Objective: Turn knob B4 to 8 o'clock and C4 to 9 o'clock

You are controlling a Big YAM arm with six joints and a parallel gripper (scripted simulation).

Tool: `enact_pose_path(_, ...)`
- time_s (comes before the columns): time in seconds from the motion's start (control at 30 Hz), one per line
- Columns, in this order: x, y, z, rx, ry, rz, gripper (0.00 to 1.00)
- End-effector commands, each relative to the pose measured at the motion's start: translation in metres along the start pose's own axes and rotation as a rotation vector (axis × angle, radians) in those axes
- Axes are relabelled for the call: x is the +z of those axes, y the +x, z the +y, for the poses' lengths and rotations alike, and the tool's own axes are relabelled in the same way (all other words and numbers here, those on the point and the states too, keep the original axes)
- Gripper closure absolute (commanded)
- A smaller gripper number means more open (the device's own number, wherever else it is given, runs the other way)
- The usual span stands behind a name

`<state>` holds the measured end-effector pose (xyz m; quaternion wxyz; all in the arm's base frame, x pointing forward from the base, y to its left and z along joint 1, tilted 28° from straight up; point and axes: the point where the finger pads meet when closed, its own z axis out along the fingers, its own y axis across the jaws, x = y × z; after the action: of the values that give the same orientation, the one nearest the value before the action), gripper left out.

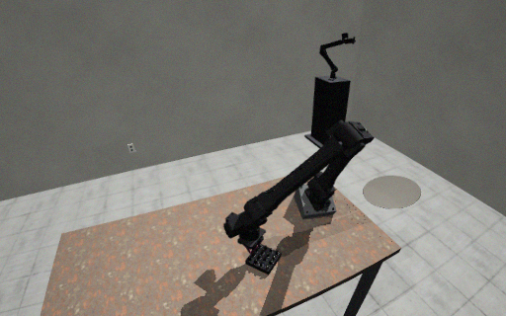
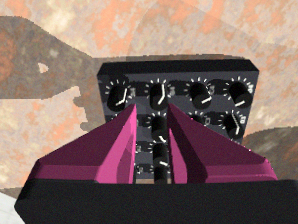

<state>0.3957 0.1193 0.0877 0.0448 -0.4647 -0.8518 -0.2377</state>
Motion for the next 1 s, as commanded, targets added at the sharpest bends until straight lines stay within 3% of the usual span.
enact_pose_path(0.0, 0.0073, 0.0015, -0.0013, 0.002, 0.009, 0.002, 0.81)
enact_pose_path(0.97, 0.0074, -0.0004, -0.0029, 0.008, 0.011, 0.001, 0.81)
